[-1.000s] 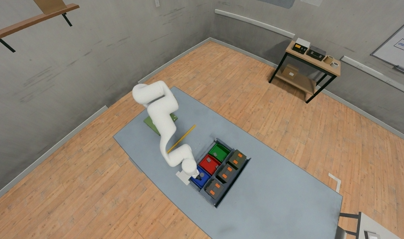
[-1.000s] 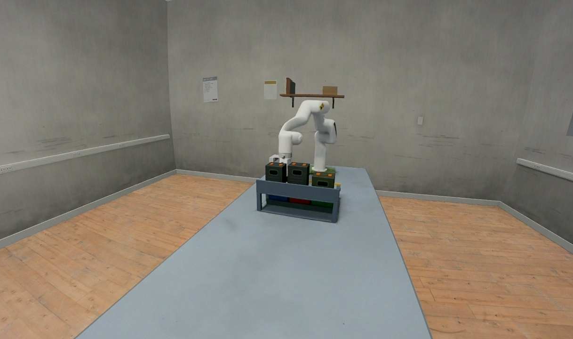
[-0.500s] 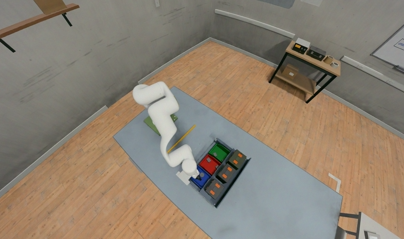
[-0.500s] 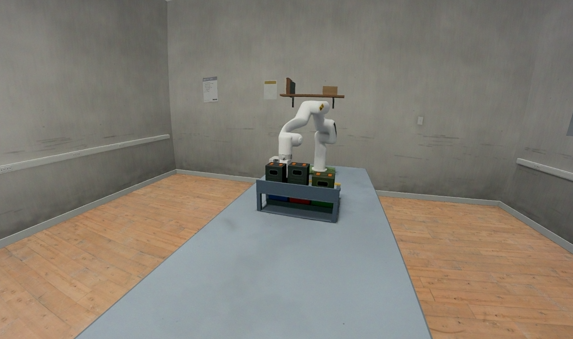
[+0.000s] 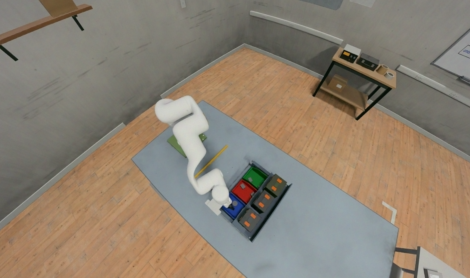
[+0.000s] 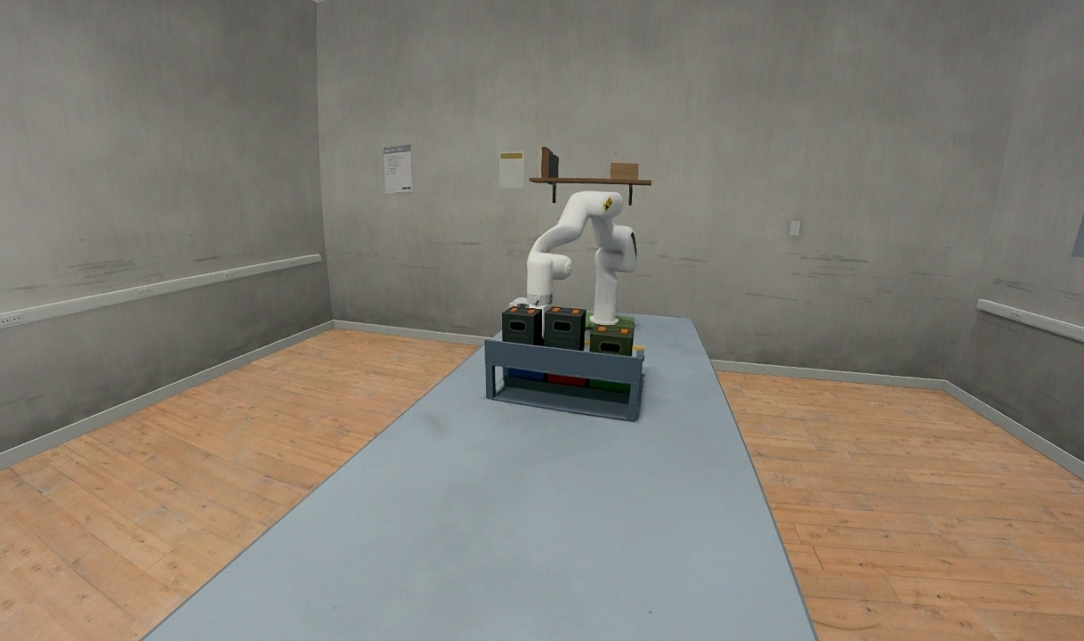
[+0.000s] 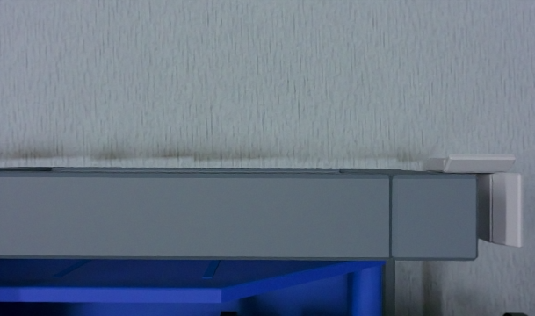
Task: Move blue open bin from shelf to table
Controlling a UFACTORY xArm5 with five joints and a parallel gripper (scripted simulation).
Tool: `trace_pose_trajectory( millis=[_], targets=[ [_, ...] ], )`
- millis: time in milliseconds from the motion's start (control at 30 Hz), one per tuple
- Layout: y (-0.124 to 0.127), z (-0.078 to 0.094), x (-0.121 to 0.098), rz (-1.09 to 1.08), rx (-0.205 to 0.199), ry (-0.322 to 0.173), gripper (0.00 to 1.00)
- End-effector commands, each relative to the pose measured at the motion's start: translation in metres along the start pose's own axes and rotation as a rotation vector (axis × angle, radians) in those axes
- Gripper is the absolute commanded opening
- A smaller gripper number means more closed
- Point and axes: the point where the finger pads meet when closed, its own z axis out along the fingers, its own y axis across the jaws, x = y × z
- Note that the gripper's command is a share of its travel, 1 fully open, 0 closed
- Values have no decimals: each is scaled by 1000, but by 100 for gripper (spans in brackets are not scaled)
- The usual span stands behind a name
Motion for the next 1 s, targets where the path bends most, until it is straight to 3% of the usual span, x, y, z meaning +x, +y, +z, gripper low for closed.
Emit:
trace_pose_trajectory(
  millis=[0, 900, 933, 967],
  targets=[
    [-1, 0, 0, 0, 7, -8, 100],
    [-1, 2, 0, 0, 7, -8, 100],
    [-1, 2, 0, 0, 4, 1, 0],
    [-1, 2, 0, 0, 4, 1, 0]
  ],
)
